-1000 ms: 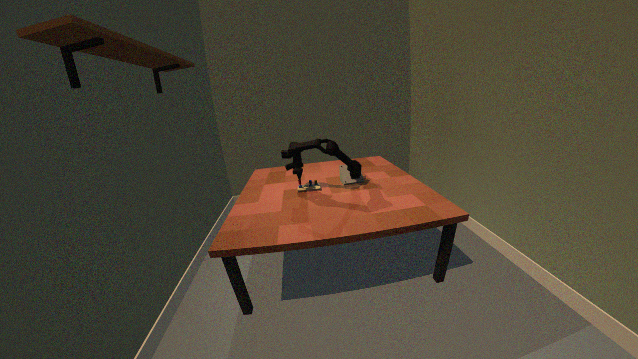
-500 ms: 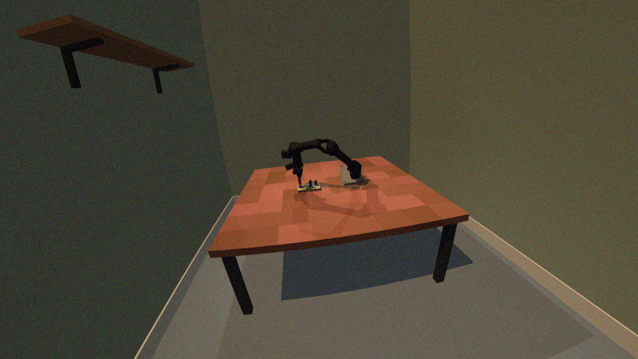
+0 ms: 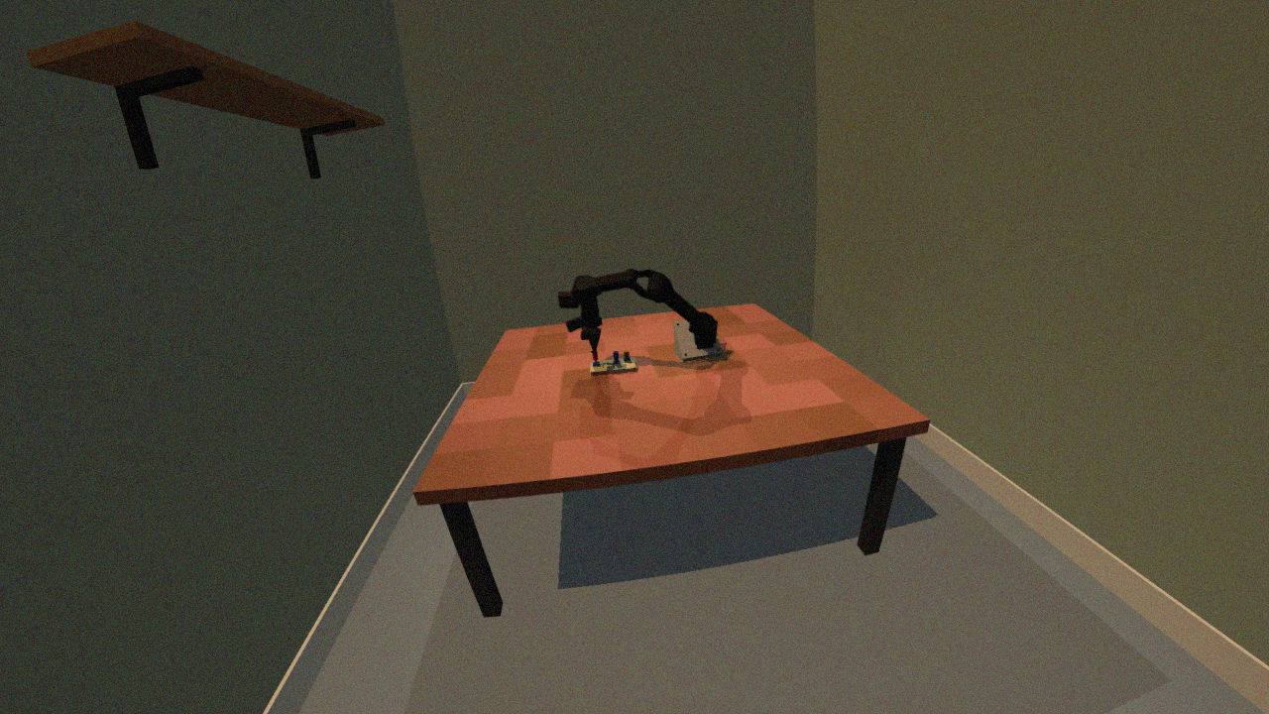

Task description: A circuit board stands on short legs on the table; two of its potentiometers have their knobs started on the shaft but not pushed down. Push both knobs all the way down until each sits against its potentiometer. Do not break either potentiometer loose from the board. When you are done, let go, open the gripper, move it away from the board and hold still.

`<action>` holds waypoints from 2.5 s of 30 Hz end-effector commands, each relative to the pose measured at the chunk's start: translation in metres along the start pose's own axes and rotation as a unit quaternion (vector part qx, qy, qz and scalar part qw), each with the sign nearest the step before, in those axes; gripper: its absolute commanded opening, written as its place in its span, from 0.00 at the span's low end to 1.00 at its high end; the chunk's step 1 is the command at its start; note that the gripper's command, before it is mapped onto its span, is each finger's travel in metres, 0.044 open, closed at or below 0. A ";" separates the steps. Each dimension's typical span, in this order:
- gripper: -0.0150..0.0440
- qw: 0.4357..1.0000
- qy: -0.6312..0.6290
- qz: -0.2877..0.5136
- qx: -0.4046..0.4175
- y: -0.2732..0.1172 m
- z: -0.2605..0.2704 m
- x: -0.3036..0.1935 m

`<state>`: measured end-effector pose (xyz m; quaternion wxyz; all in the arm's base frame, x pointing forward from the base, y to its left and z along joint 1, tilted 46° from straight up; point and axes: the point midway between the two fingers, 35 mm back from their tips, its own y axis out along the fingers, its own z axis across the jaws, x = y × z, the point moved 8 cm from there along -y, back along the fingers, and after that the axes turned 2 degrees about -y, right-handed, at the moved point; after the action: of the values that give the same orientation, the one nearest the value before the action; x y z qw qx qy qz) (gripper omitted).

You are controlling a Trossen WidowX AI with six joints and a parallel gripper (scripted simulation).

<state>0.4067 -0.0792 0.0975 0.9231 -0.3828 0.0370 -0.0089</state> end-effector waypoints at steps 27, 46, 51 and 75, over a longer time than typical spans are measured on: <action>0.25 1.000 -0.001 0.000 0.002 0.006 0.001 0.001; 0.25 1.000 -0.001 0.000 0.002 0.008 0.001 0.001; 0.25 1.000 -0.001 0.000 0.002 0.010 0.001 0.001; 0.25 1.000 -0.001 0.000 0.002 0.012 0.001 0.001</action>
<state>0.4049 -0.0781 0.0950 0.9227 -0.3832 0.0388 -0.0156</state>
